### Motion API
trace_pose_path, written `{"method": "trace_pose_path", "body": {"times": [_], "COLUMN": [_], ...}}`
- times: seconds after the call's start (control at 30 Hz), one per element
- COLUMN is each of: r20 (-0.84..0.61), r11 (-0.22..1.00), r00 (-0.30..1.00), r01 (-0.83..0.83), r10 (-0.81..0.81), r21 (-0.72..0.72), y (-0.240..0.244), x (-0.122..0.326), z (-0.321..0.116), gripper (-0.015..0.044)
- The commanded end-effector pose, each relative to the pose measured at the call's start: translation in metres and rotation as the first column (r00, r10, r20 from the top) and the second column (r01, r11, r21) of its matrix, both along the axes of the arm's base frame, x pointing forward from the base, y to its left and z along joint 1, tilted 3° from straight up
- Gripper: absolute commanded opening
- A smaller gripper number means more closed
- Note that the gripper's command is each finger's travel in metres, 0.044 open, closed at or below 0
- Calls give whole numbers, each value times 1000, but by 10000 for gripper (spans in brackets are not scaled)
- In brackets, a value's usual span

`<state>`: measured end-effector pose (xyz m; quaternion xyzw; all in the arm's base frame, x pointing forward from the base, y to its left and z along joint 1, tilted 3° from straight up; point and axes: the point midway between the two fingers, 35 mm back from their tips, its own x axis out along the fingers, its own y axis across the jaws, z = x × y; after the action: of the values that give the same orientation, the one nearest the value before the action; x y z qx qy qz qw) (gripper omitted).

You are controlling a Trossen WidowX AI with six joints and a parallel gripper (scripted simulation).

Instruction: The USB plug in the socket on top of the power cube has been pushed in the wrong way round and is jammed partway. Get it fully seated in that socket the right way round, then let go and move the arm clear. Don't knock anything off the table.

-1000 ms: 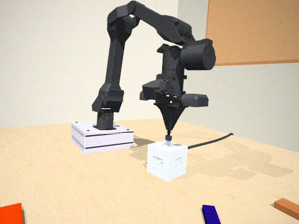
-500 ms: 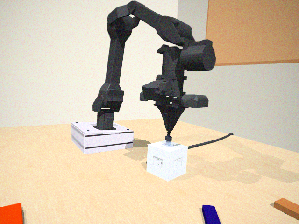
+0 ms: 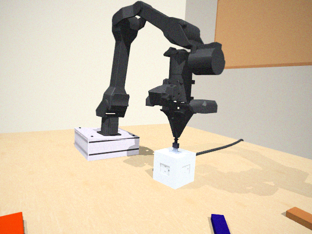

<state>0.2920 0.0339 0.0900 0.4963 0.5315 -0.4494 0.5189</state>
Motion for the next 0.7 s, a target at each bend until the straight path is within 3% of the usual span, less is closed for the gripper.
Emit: {"method": "trace_pose_path", "body": {"times": [0.0, 0.67], "r20": [-2, -2], "r11": [1000, 1000], "r00": [1000, 1000], "r01": [5, 5], "r10": [-5, -5], "r21": [0, 0], "y": [0, 0], "x": [0, 0], "z": [-1, -4], "gripper": [0, 0]}}
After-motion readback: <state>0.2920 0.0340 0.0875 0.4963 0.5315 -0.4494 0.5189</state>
